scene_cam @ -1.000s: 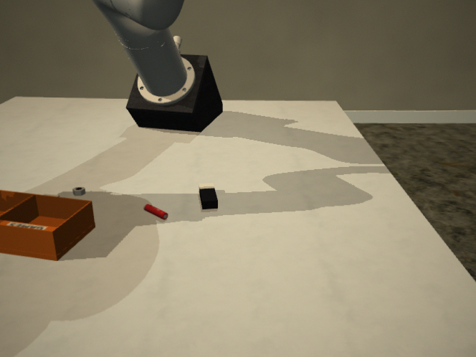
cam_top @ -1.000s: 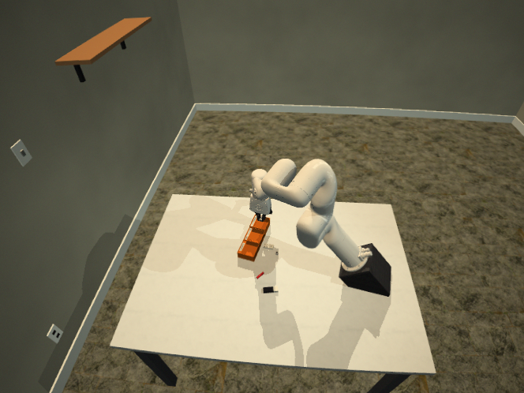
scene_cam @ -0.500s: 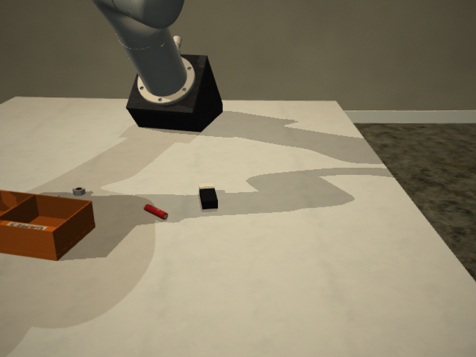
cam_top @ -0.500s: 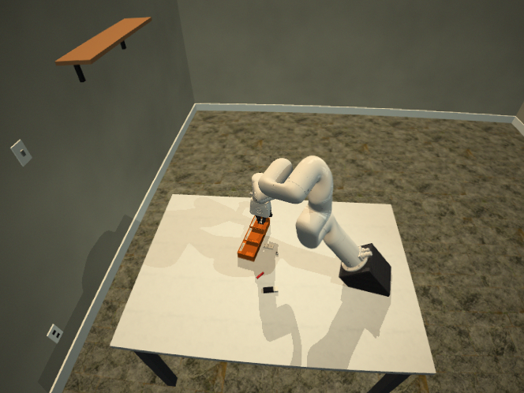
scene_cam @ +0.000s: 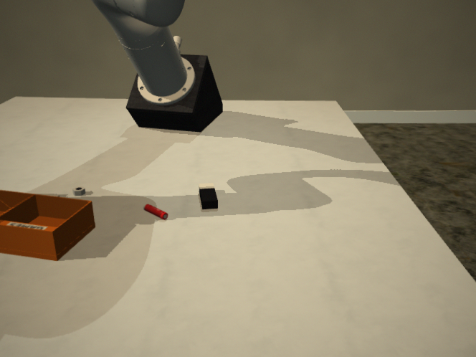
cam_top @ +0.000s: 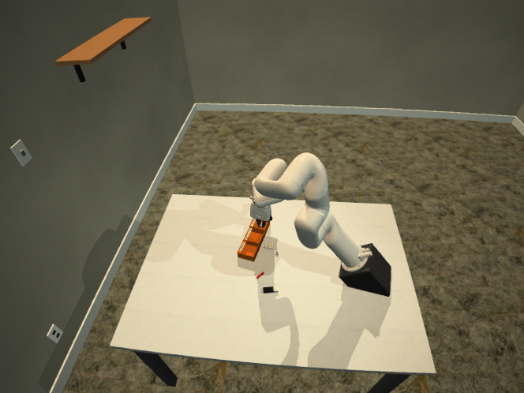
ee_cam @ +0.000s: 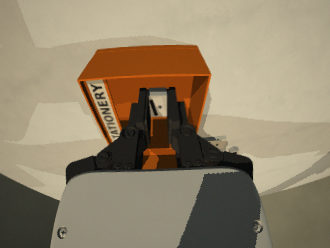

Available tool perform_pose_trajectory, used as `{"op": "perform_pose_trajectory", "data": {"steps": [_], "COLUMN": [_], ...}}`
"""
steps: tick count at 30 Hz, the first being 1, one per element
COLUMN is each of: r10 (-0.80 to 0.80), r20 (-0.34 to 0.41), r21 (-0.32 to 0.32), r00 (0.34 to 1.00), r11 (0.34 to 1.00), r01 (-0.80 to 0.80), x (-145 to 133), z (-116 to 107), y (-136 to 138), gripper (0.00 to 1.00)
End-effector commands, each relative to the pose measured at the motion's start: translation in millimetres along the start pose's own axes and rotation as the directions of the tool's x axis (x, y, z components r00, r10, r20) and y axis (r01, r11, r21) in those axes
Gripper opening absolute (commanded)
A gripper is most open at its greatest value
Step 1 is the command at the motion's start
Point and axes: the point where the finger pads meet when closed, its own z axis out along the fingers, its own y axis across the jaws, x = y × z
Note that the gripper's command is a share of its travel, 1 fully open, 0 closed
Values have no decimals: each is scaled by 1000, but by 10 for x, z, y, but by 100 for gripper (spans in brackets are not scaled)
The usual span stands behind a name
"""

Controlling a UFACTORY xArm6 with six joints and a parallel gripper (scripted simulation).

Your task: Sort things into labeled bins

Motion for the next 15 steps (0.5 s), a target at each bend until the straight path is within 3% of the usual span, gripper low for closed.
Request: {"op": "perform_pose_trajectory", "data": {"steps": [1,13,14,15], "r10": [0,-1,-1,-1], "r20": [-1,-1,-1,-1], "r21": [3,3,3,3], "r00": [1000,1000,1000,1000], "r11": [1000,1000,1000,1000], "r01": [1,1,1,1], "x": [3,3,3,3], "z": [31,32,32,32], "y": [-13,-15,-15,-15], "gripper": [0,0,29,29]}}
